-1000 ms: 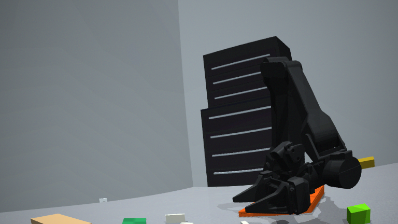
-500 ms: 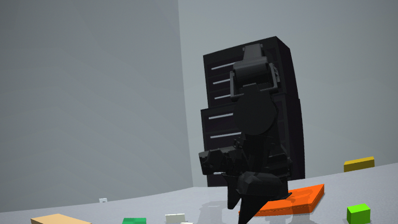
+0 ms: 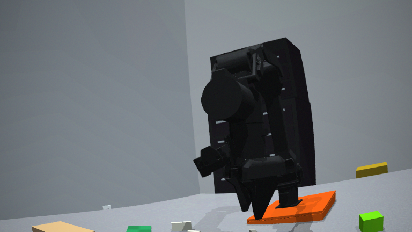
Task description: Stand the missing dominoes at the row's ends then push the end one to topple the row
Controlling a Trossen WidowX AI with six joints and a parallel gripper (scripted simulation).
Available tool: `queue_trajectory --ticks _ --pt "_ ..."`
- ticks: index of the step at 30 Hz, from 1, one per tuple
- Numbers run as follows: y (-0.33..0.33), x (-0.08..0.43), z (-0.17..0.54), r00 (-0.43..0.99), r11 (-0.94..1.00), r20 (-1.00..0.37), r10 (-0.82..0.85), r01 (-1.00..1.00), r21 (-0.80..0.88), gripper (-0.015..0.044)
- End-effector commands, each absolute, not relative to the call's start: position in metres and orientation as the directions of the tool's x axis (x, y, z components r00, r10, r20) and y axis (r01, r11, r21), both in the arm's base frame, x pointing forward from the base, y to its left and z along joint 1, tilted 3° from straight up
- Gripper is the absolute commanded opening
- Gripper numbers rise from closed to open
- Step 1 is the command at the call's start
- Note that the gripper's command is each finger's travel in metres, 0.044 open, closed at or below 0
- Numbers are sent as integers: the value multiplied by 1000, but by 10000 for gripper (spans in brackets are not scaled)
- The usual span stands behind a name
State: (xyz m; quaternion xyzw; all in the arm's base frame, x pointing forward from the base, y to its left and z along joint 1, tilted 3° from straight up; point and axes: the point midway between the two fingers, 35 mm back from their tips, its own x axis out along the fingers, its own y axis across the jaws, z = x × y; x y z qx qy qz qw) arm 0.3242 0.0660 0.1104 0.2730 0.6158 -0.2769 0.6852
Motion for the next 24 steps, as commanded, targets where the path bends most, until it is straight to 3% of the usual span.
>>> queue_trajectory --ticks 1,18,24 --pt "64 323 79 64 701 -997 -43 713 16 440" --pt "63 323 52 64 701 -997 -43 713 15 440" --pt "63 323 52 64 701 -997 -43 713 15 283"
